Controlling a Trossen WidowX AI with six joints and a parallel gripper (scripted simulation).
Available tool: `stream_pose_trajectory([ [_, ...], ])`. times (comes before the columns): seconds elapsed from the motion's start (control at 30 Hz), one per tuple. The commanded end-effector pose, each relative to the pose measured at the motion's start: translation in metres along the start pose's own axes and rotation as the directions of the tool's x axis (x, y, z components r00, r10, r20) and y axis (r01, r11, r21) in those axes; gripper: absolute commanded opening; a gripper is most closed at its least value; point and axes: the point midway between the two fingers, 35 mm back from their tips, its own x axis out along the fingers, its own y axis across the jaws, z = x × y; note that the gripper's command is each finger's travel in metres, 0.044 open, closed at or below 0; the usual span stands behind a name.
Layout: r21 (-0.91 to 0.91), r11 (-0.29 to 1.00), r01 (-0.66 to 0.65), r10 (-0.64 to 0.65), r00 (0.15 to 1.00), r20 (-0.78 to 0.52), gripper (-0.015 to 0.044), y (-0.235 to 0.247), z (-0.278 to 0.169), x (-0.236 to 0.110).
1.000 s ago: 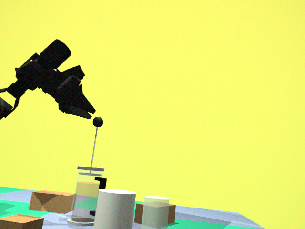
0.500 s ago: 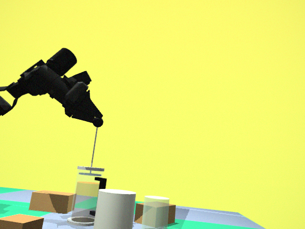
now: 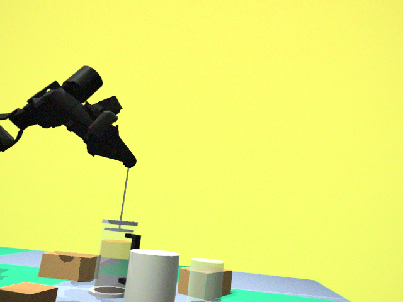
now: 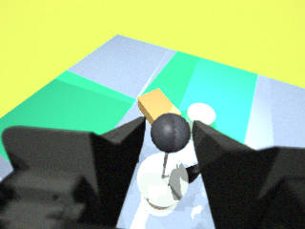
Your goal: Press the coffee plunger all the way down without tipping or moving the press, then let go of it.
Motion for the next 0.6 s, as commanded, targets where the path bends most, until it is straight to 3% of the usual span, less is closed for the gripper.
stream_pose_trajectory([
  [0.0, 0.004, 1.0, 0.004, -0.004, 1.0, 0.001, 0.0131, -0.0011, -0.0002, 0.0003],
  [0.57, 0.003, 1.0, 0.006, -0.006, 1.0, -0.003, 0.0118, -0.0035, -0.0094, 0.008],
])
